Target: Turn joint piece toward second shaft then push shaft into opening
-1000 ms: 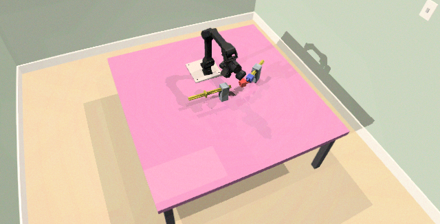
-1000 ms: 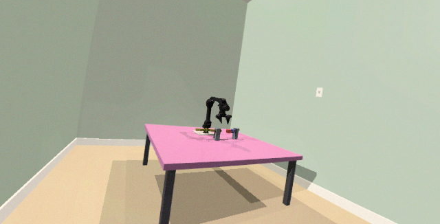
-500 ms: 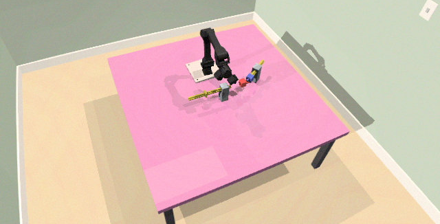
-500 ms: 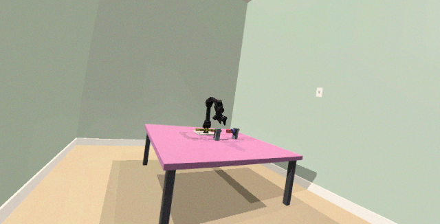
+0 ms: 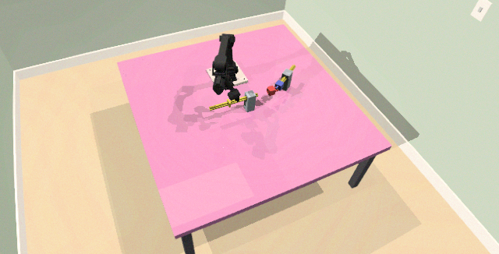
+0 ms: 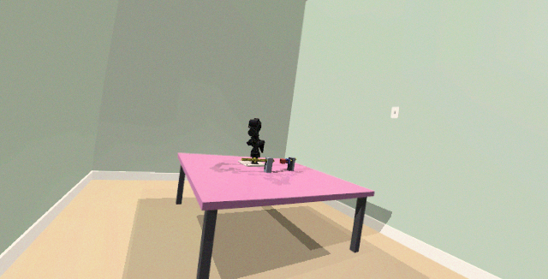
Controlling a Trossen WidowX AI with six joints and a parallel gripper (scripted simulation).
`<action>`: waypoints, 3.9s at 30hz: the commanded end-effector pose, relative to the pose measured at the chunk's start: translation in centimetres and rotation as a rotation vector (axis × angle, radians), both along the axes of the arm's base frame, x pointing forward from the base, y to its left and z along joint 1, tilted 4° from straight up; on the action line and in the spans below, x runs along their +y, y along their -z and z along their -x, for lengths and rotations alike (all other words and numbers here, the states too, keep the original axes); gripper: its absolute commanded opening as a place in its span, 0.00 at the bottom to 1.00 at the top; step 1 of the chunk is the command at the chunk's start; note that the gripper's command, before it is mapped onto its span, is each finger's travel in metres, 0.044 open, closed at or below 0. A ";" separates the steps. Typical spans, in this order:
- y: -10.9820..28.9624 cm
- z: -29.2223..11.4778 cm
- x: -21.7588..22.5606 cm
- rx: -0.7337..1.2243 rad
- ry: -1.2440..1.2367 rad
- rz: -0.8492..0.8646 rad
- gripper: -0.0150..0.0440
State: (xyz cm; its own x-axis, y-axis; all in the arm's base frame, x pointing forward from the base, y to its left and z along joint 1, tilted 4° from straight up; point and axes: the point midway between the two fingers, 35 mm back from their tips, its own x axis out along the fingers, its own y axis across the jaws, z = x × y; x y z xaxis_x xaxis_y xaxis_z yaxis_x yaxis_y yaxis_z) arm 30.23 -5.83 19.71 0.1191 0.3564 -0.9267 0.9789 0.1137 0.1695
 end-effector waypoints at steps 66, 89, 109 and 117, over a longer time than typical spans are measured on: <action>9.1 0.1 -8.3 0.075 -0.008 0.444 0.43; 9.1 0.1 -8.3 0.073 -0.008 0.440 0.37; 9.1 0.1 -8.3 0.073 -0.008 0.440 0.37; 9.1 0.1 -8.3 0.073 -0.008 0.440 0.37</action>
